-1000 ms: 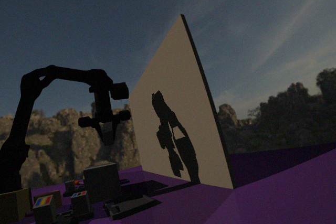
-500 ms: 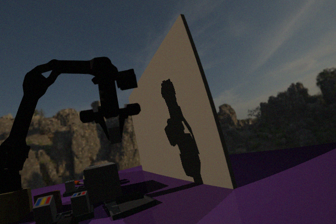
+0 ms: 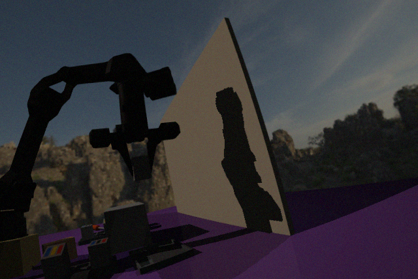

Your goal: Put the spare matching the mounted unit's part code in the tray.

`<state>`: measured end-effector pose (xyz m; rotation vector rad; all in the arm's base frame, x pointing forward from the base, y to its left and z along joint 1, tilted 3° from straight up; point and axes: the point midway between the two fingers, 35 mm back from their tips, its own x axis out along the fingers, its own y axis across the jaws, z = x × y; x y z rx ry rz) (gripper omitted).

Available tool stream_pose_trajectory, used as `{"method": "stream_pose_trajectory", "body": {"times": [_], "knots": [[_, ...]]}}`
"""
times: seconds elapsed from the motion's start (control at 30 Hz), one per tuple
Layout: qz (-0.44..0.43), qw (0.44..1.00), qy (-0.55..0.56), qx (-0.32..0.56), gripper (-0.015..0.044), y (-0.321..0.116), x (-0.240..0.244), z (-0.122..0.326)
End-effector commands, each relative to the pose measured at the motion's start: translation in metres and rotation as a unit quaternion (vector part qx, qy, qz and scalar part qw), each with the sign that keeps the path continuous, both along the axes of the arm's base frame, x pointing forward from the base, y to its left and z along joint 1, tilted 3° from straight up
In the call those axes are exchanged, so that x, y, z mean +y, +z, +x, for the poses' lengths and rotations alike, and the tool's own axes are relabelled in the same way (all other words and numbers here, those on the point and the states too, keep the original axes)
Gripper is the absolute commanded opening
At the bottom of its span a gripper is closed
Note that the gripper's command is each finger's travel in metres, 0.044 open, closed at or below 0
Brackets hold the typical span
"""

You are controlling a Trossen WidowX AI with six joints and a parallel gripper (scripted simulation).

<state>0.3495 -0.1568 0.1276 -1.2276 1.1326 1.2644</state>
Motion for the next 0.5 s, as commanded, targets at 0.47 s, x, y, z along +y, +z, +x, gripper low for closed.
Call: {"method": "stream_pose_trajectory", "body": {"times": [0.47], "knots": [[-0.002,1.0,0.01,-0.006,0.0,-0.008,-0.005,0.004]]}}
